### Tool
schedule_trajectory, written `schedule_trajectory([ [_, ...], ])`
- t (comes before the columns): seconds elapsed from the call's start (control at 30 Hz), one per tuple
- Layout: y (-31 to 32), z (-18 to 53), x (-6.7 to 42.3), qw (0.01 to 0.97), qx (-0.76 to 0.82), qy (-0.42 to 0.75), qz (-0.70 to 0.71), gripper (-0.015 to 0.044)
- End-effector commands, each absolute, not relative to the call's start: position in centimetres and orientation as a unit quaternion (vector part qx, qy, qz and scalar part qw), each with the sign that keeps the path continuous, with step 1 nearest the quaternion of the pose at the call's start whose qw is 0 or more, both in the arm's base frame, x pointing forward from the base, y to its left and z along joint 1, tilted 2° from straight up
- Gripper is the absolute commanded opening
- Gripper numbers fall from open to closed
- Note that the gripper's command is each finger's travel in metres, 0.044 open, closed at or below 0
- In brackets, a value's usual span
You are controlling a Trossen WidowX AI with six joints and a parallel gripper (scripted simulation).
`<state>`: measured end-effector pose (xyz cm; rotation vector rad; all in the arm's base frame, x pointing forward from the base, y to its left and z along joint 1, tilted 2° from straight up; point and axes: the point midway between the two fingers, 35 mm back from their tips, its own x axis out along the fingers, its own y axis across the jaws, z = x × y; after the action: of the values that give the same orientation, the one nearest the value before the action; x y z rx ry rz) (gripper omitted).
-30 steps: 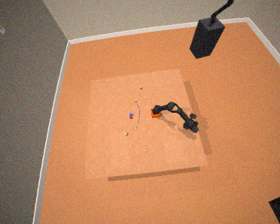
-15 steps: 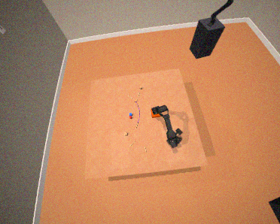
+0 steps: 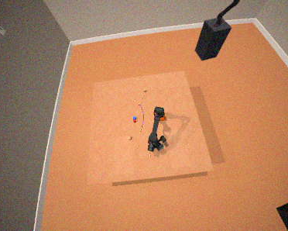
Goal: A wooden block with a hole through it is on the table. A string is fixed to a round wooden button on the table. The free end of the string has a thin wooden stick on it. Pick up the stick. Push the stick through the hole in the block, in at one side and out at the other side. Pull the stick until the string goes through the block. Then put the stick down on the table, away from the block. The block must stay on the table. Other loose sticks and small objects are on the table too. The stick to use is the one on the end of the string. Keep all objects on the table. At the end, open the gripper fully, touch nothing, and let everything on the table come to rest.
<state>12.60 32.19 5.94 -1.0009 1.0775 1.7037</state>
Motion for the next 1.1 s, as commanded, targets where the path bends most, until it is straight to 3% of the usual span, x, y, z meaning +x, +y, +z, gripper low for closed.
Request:
schedule_trajectory([
  [0.0,28.8,5.8,17.6,0.464,-0.411,0.431,0.655,0.0440],
  [0.37,13.0,5.4,28.9,0.542,-0.439,0.461,0.549,0.0440],
  [0.73,-5.3,5.2,29.2,0.563,-0.446,0.532,0.450,0.0440],
  [1.07,-6.3,5.2,28.9,0.562,-0.445,0.537,0.444,0.0440],
])
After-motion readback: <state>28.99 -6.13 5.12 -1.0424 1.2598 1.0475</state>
